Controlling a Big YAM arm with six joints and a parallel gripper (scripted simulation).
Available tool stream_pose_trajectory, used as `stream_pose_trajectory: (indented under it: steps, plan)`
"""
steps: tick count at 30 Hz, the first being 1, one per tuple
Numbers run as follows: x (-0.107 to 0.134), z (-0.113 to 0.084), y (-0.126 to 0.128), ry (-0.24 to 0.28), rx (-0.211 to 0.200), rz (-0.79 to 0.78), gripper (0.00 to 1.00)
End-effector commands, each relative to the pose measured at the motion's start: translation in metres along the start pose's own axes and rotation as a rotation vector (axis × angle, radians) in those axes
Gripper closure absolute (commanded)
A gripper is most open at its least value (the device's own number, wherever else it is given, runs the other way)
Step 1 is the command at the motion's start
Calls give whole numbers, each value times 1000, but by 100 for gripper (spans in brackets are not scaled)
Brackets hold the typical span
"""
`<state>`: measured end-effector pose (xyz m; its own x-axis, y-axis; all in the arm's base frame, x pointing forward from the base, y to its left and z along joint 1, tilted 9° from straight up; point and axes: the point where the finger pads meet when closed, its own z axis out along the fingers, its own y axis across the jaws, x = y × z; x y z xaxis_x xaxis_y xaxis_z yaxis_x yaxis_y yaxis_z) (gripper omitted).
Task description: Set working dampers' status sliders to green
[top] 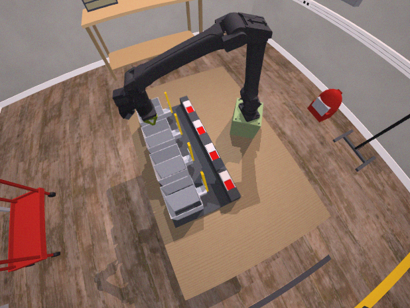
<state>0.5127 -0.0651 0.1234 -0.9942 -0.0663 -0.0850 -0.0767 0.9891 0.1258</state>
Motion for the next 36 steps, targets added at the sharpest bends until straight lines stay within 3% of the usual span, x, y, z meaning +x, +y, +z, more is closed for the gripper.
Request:
stream_pose_trajectory:
  steps: [1,27,30,36]
  plan:
    - [-23,-28,-3,-55,17,5,64]
    - [-23,-28,-3,-55,17,5,64]
    - [-27,-36,19,-72,20,-9,64]
    - [-29,-38,33,-77,20,-10,64]
